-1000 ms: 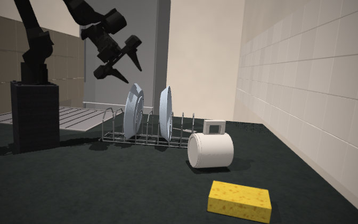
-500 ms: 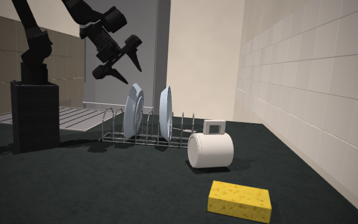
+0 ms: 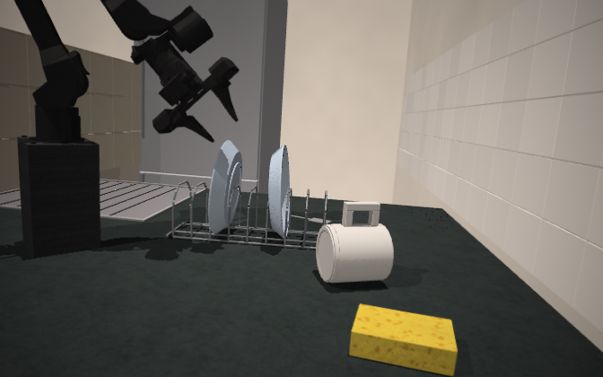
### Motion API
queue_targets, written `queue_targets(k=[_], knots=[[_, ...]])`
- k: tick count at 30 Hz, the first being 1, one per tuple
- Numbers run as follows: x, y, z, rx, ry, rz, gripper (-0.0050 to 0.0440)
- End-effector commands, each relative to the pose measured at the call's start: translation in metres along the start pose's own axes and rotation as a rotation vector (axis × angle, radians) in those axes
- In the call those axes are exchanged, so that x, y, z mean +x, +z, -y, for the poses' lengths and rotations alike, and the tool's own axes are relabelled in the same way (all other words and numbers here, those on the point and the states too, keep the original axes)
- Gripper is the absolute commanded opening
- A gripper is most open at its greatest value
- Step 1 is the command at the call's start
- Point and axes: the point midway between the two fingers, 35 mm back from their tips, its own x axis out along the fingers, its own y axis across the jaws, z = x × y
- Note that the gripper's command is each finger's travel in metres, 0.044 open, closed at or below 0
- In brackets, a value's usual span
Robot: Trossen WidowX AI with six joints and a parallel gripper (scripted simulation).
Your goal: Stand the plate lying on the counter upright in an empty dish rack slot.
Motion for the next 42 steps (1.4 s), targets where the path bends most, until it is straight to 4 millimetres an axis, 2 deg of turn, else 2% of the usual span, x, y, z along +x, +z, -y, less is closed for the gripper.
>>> queue_targets(k=[1,42], knots=[[0.0,0.006,0.002,-0.002,-0.005,-0.001,0.0285],[-0.002,0.055,0.003,0.002,0.005,-0.012,0.0285]])
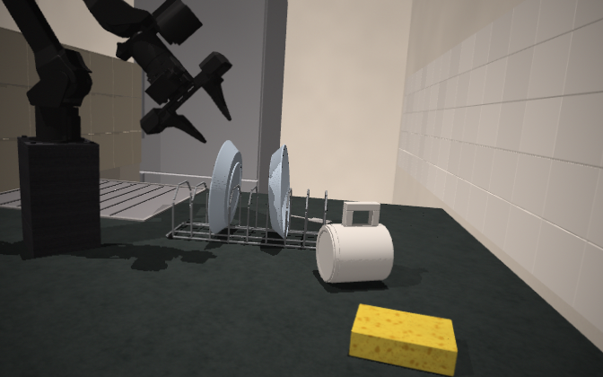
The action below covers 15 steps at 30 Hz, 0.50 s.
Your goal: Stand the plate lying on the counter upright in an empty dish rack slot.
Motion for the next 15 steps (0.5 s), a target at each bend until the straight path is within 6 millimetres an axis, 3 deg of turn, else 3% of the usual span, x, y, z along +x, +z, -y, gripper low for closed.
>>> queue_targets(k=[1,15], knots=[[-0.001,0.006,0.003,-0.003,-0.002,-0.002,0.0285],[-0.004,0.022,0.005,-0.006,0.015,-0.003,0.0285]])
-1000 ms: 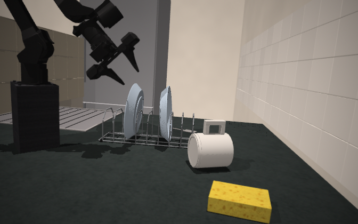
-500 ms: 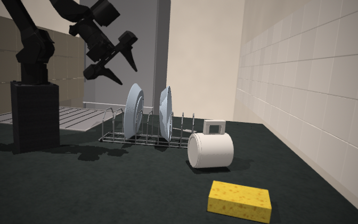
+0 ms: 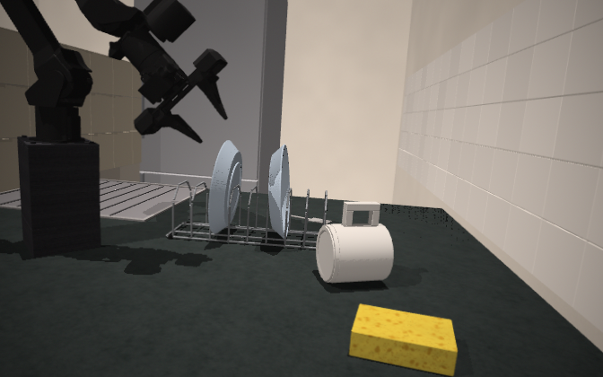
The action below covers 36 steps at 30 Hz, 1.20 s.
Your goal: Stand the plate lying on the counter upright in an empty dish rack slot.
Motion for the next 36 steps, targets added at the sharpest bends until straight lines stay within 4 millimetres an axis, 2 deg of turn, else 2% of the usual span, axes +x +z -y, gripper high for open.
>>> queue_targets(k=[1,32,34,36], knots=[[-0.001,0.006,0.004,-0.004,0.0,-0.001,0.0285],[-0.011,0.037,0.008,-0.022,0.054,0.008,0.0285],[-0.015,0.037,0.001,-0.021,0.054,0.008,0.0285],[-0.026,0.038,-0.019,-0.021,0.054,0.007,0.0285]])
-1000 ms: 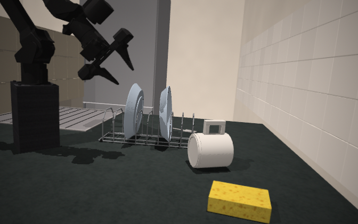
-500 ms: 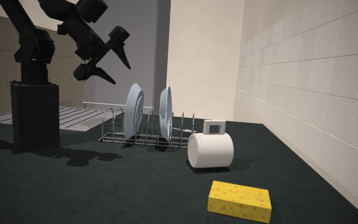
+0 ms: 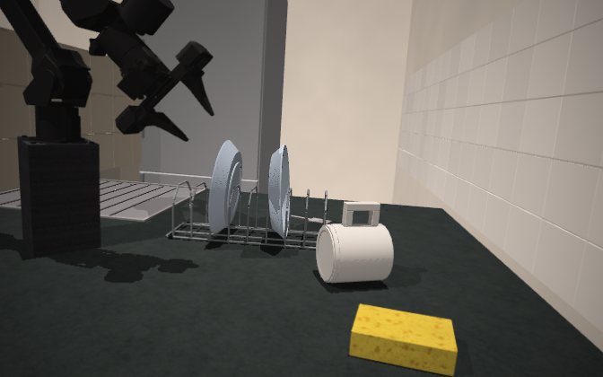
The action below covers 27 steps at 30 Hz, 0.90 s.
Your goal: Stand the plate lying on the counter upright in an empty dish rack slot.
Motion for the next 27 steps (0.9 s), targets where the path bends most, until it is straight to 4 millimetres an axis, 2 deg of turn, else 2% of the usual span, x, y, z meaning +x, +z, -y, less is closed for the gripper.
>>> queue_targets(k=[1,3,5,8,11,15,27], knots=[[-0.02,0.003,-0.036,-0.006,0.027,0.001,0.0285],[-0.035,0.004,-0.061,-0.009,0.053,0.005,0.0285],[-0.044,0.004,-0.071,-0.009,0.055,0.005,0.0285],[-0.049,0.003,-0.068,-0.005,0.027,0.0,0.0285],[-0.073,0.002,-0.093,-0.007,0.049,0.003,0.0285],[-0.091,0.0,-0.099,-0.004,0.027,-0.001,0.0285],[-0.087,0.0,-0.096,-0.007,0.029,-0.003,0.0285]])
